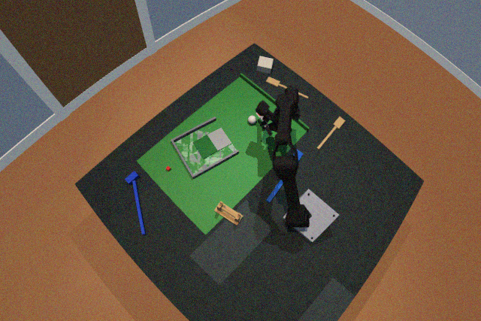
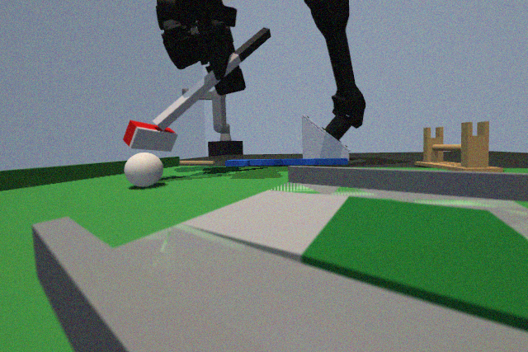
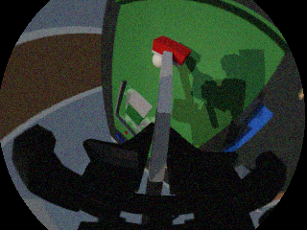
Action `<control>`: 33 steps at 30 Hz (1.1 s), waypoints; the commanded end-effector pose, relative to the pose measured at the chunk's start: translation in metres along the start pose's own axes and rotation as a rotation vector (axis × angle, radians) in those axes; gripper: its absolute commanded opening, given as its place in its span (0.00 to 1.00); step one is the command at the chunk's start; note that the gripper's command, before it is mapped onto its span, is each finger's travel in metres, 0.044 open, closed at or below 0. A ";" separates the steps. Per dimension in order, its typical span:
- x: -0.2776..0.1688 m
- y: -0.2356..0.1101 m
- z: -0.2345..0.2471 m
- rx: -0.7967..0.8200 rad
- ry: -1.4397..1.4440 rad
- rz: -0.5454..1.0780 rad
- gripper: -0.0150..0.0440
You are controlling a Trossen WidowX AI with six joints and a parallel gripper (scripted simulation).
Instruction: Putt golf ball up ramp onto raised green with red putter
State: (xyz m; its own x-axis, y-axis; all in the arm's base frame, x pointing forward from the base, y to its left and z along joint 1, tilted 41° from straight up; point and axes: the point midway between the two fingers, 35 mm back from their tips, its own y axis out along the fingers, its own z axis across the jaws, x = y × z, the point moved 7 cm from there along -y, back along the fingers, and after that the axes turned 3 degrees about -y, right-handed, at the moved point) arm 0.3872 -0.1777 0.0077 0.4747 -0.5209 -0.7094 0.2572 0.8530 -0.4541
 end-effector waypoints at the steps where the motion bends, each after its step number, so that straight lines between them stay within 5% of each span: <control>1: 0.004 0.003 -0.004 0.003 -0.001 -0.006 0.25; 33: 0.020 0.019 -0.024 0.000 -0.003 -0.004 0.25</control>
State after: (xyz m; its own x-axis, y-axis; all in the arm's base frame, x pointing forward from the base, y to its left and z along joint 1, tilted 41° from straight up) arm 0.3814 -0.1725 -0.0292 0.4761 -0.5235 -0.7066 0.2585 0.8513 -0.4566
